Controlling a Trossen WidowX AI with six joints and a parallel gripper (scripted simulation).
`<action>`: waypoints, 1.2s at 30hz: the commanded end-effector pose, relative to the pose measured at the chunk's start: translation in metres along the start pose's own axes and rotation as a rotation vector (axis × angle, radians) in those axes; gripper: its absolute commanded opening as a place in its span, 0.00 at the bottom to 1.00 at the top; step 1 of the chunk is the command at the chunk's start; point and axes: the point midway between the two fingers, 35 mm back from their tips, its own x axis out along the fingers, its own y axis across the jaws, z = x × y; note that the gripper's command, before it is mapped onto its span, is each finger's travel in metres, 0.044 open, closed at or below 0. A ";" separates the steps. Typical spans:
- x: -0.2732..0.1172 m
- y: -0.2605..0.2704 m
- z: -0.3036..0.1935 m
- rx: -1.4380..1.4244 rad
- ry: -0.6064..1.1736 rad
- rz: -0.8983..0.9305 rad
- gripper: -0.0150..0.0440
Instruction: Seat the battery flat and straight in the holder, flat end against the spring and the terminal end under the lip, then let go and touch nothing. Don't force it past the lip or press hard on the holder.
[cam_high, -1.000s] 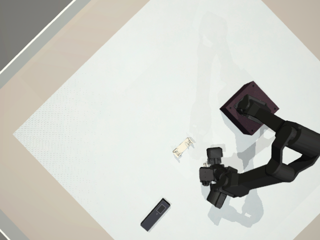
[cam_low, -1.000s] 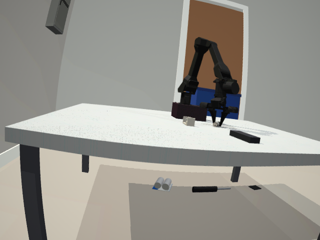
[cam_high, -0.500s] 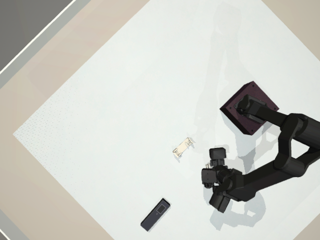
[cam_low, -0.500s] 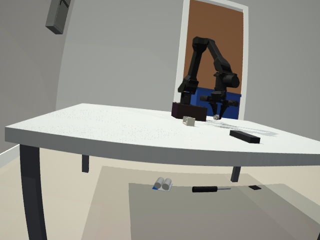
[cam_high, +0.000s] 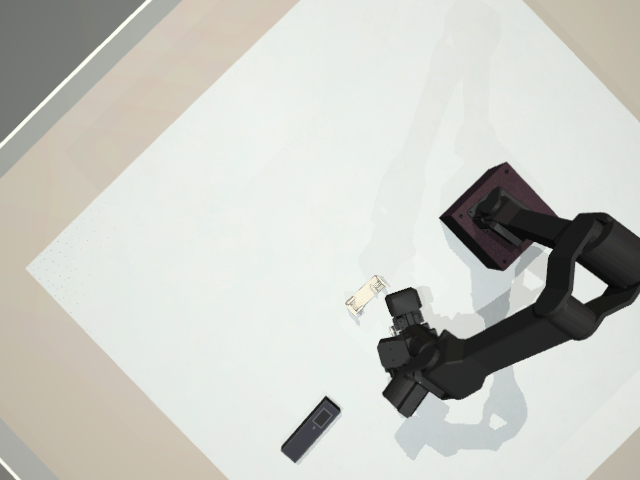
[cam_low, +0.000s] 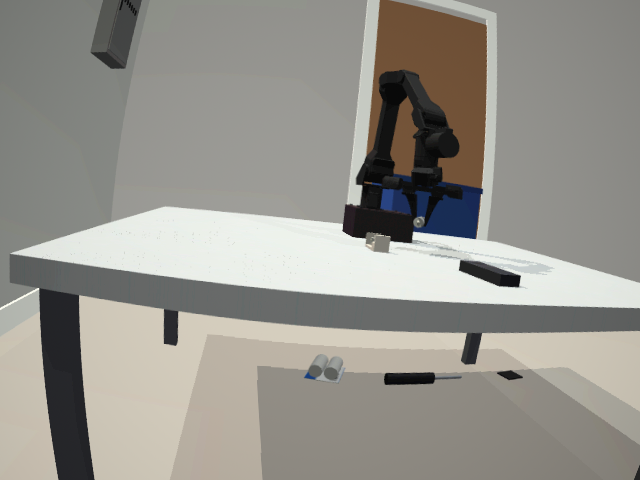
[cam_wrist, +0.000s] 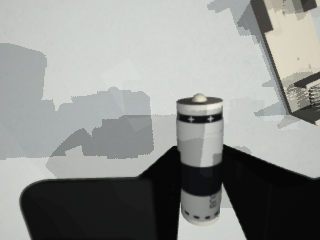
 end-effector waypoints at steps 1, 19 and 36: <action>-0.005 -0.017 0.017 -0.101 -0.001 0.001 0.39; -0.018 -0.083 0.057 -0.428 -0.008 -0.012 0.39; 0.013 -0.081 0.062 -0.416 -0.195 0.024 0.39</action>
